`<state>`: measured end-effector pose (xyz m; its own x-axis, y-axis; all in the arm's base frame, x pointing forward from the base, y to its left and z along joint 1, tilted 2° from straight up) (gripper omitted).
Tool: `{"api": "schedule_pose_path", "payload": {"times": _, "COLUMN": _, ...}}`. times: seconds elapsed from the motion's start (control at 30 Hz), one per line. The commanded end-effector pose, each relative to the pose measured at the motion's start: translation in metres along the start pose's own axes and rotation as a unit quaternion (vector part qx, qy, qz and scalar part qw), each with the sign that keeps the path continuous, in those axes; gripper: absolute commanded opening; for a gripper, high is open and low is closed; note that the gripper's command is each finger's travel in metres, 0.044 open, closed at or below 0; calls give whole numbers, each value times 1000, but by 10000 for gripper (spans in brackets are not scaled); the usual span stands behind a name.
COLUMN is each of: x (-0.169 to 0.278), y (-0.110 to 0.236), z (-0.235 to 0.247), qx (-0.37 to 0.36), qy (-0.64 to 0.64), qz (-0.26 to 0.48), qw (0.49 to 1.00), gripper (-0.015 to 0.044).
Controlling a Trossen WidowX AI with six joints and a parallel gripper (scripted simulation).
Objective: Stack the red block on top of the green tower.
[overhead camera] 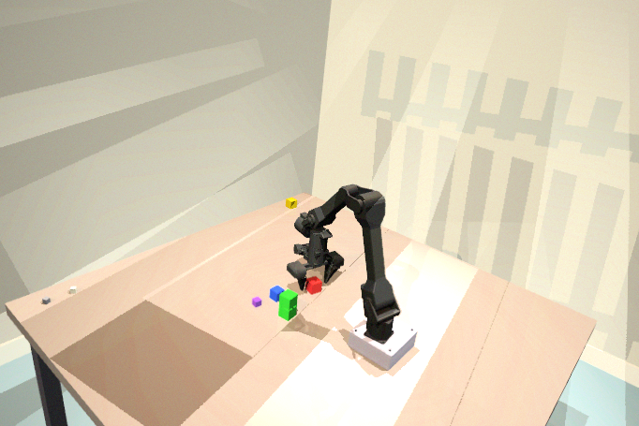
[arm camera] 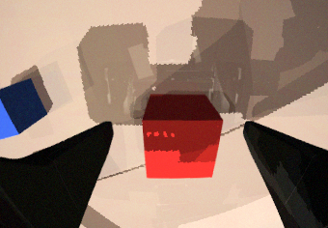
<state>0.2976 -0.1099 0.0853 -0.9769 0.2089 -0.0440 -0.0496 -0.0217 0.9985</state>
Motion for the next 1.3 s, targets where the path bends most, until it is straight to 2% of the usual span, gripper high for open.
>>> {"api": "schedule_pose_path", "payload": {"times": 0.0, "x": 1, "y": -6, "z": 0, "qx": -2, "qy": -3, "qz": 0, "qw": 1000, "gripper": 440}}
{"api": "schedule_pose_path", "payload": {"times": 0.47, "x": 1, "y": -7, "z": 0, "qx": -2, "qy": -3, "qz": 0, "qw": 1000, "gripper": 440}}
{"api": "schedule_pose_path", "payload": {"times": 0.8, "x": 1, "y": -7, "z": 0, "qx": -2, "qy": -3, "qz": 0, "qw": 1000, "gripper": 177}}
{"api": "schedule_pose_path", "payload": {"times": 1.07, "x": 1, "y": -7, "z": 0, "qx": -2, "qy": -3, "qz": 0, "qw": 1000, "gripper": 124}}
{"api": "schedule_pose_path", "payload": {"times": 1.2, "x": 0, "y": 4, "z": 0, "qx": -2, "qy": -3, "qz": 0, "qw": 1000, "gripper": 19}}
{"api": "schedule_pose_path", "payload": {"times": 1.27, "x": 0, "y": 15, "z": 0, "qx": -2, "qy": -3, "qz": 0, "qw": 1000, "gripper": 0}}
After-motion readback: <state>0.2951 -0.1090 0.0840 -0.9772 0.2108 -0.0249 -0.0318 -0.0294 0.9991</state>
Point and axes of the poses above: the point midway between the two fingers, 35 mm back from their tips, its own y axis back along the fingers, its own z axis across the jaws, x = y × z, the point moved 8 cm from there along y, back along the fingers, and after that the axes turned 9 degrees about y, right-handed, at the moved point
